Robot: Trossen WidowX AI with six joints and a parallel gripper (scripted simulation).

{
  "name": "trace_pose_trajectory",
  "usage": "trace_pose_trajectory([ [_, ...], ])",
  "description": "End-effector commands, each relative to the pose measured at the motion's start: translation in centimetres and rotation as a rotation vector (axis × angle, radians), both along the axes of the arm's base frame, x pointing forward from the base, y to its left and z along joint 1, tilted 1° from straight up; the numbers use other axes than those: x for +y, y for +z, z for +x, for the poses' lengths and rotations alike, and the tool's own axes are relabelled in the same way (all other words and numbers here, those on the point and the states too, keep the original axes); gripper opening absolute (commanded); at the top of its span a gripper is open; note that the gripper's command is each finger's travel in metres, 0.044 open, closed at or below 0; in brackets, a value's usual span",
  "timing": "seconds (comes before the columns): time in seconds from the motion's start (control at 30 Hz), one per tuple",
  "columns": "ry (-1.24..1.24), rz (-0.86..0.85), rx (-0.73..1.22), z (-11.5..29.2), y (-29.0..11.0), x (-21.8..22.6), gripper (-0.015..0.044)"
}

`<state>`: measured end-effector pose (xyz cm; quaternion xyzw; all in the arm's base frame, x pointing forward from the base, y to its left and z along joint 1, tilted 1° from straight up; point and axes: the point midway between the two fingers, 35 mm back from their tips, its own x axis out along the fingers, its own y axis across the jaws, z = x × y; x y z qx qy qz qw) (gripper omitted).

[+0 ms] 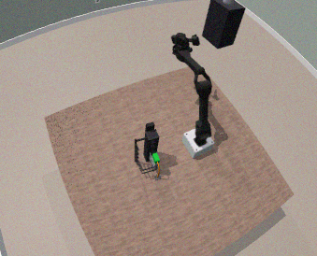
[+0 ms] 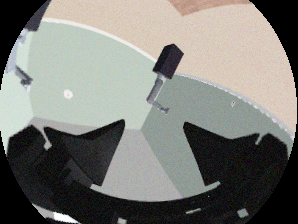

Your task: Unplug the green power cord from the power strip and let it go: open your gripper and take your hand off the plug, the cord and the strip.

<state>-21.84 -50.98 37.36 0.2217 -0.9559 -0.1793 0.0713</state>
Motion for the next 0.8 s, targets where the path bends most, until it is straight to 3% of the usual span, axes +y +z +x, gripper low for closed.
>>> trace_pose_trajectory([
  [0.0,0.003,0.004,0.001,0.1,0.0,-0.1,0.0374],
  [0.1,0.046,0.069,0.025,1.8,-0.2,-0.8,0.0295],
  [0.27,0.206,0.302,0.133,8.2,-1.2,-2.9,0.0164],
  [0.53,0.537,0.733,0.460,21.5,-3.5,-4.4,0.0160],
  [0.77,0.826,1.037,0.878,33.6,-5.9,-2.4,0.0160],
])
